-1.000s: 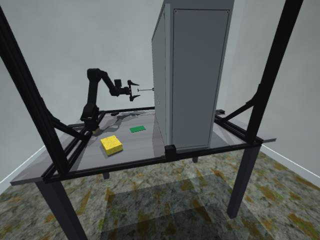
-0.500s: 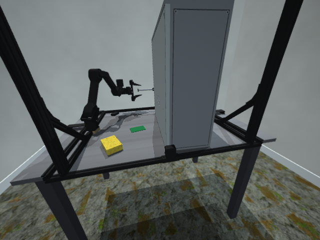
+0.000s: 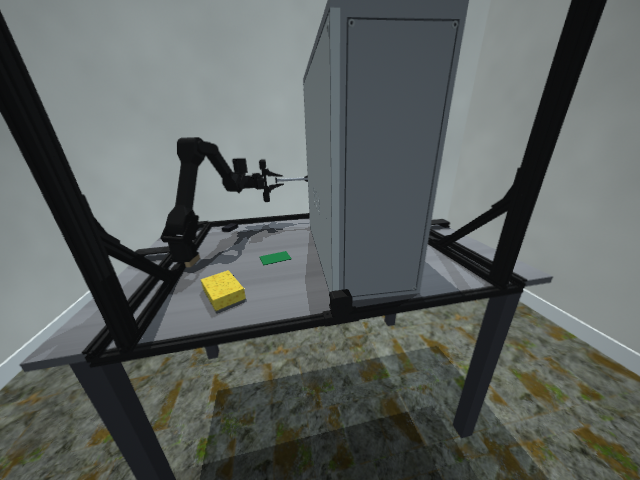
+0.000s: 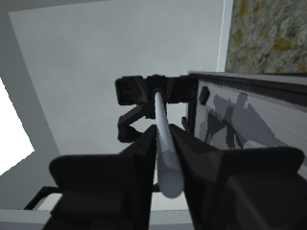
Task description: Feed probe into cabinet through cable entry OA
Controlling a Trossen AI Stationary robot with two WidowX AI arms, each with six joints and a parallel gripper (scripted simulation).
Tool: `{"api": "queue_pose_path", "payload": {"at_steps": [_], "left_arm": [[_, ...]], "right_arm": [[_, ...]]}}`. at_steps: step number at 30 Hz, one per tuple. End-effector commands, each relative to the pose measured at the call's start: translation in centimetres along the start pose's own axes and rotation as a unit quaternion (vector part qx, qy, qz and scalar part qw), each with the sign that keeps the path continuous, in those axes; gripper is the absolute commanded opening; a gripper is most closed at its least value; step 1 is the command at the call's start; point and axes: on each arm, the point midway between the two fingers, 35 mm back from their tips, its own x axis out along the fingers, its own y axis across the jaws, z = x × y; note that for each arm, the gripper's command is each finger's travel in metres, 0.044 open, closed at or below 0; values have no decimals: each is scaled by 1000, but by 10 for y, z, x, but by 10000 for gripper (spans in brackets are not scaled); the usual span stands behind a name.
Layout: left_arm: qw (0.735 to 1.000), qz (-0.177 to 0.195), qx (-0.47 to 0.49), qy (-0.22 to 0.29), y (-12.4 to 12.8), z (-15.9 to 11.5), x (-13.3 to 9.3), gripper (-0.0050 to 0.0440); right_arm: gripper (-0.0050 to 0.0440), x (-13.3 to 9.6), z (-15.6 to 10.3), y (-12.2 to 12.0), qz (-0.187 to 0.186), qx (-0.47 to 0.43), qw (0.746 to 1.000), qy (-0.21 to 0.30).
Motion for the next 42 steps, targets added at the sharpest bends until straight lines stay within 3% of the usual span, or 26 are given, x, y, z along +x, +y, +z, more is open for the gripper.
{"api": "queue_pose_path", "payload": {"at_steps": [1, 13, 16, 22, 24, 33, 42], "left_arm": [[1000, 0, 1, 2, 0, -1, 0, 132], [1000, 0, 1, 2, 0, -1, 0, 65], [1000, 0, 1, 2, 0, -1, 0, 0], [1000, 0, 1, 2, 0, -1, 0, 0], [1000, 0, 1, 2, 0, -1, 0, 0], [1000, 0, 1, 2, 0, -1, 0, 0], [1000, 0, 1, 2, 0, -1, 0, 0]], "right_arm": [[0, 0, 1, 1, 1, -2, 1000, -1], [0, 0, 1, 1, 1, -2, 1000, -1], [72, 0, 1, 1, 1, -2, 1000, -1], [216, 0, 1, 1, 1, -2, 1000, -1], [216, 0, 1, 1, 1, -2, 1000, -1], [432, 0, 1, 1, 1, -2, 1000, -1], [440, 0, 1, 1, 1, -2, 1000, -1]]}}
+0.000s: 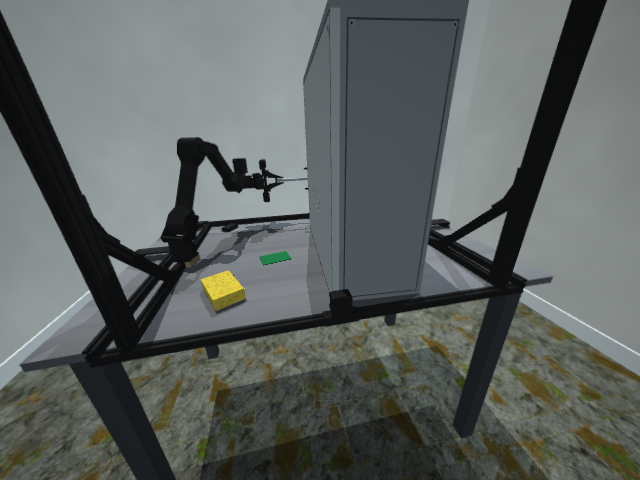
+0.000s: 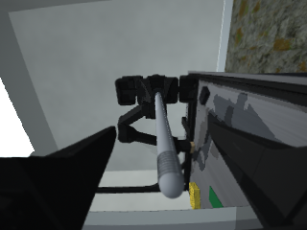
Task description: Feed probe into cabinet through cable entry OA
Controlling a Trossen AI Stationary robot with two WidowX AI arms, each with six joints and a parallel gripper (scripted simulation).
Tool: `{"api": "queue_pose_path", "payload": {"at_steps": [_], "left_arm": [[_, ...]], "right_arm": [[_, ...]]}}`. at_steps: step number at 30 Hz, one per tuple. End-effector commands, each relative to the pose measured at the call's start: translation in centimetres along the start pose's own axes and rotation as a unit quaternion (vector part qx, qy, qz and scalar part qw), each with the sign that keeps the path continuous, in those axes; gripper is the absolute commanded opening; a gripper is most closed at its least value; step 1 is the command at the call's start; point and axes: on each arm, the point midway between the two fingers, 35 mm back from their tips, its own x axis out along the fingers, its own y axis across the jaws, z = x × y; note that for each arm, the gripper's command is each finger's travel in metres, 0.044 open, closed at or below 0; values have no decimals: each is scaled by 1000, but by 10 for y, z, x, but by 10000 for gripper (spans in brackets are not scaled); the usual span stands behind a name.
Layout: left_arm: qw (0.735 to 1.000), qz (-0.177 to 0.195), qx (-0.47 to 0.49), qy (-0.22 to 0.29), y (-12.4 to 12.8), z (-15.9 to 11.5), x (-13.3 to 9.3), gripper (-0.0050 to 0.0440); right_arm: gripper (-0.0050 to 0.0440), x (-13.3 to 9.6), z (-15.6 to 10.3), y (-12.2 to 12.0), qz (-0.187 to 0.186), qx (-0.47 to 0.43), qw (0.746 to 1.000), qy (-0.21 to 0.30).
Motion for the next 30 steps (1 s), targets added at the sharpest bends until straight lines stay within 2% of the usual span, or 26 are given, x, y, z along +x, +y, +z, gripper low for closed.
{"api": "queue_pose_path", "payload": {"at_steps": [1, 5, 13, 14, 30], "left_arm": [[1000, 0, 2, 1, 0, -1, 0, 0], [1000, 0, 2, 1, 0, -1, 0, 0], [1000, 0, 2, 1, 0, -1, 0, 0], [1000, 0, 2, 1, 0, -1, 0, 0], [1000, 0, 2, 1, 0, -1, 0, 0]], "right_arm": [[440, -1, 1, 1, 1, -2, 1000, -1], [440, -18, 5, 1, 0, -2, 1000, -1], [440, -79, 10, 1, 0, -1, 1000, -1], [440, -56, 11, -3, -2, 5, 1000, -1], [440, -56, 11, -3, -2, 5, 1000, -1]]}}
